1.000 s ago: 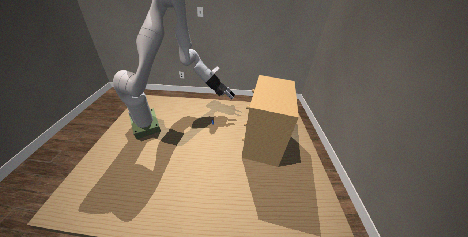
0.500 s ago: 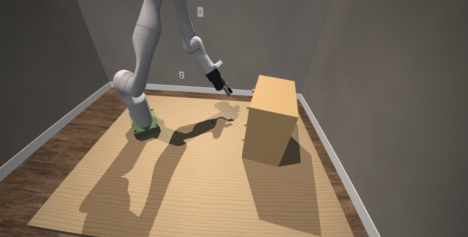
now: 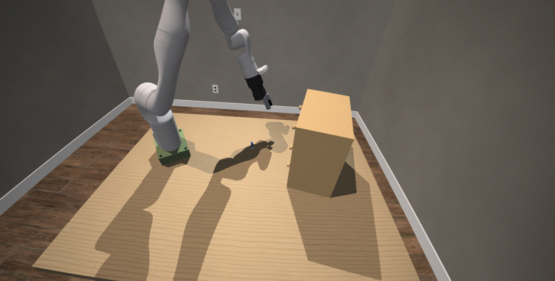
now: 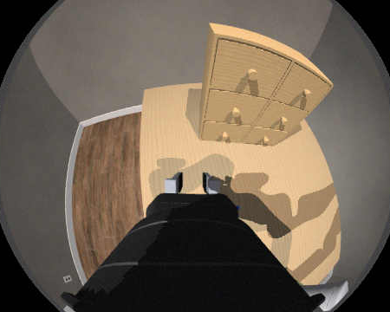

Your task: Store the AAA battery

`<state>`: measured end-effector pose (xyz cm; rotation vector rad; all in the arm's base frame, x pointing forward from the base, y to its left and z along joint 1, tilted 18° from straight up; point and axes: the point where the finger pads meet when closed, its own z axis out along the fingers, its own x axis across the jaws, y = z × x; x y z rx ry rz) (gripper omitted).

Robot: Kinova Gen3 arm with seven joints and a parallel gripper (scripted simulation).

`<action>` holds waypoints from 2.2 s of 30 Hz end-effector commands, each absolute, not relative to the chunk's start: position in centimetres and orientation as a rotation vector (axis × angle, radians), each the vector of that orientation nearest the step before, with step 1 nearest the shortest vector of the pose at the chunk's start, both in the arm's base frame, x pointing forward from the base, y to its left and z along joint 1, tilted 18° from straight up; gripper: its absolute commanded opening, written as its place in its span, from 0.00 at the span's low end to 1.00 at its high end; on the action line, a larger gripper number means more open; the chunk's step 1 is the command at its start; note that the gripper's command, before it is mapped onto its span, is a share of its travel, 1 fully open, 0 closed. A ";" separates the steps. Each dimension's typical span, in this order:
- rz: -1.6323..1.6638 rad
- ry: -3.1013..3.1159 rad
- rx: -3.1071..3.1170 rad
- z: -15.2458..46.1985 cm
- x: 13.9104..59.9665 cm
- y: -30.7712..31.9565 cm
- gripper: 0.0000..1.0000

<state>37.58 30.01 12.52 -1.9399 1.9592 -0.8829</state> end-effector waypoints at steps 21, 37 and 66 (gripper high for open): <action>-0.566 2.236 -2.061 15.6 36.3 30.7 0.67; -0.487 2.292 -2.096 16.1 35.7 30.9 0.67; -0.486 2.293 -2.096 16.2 35.7 30.9 0.67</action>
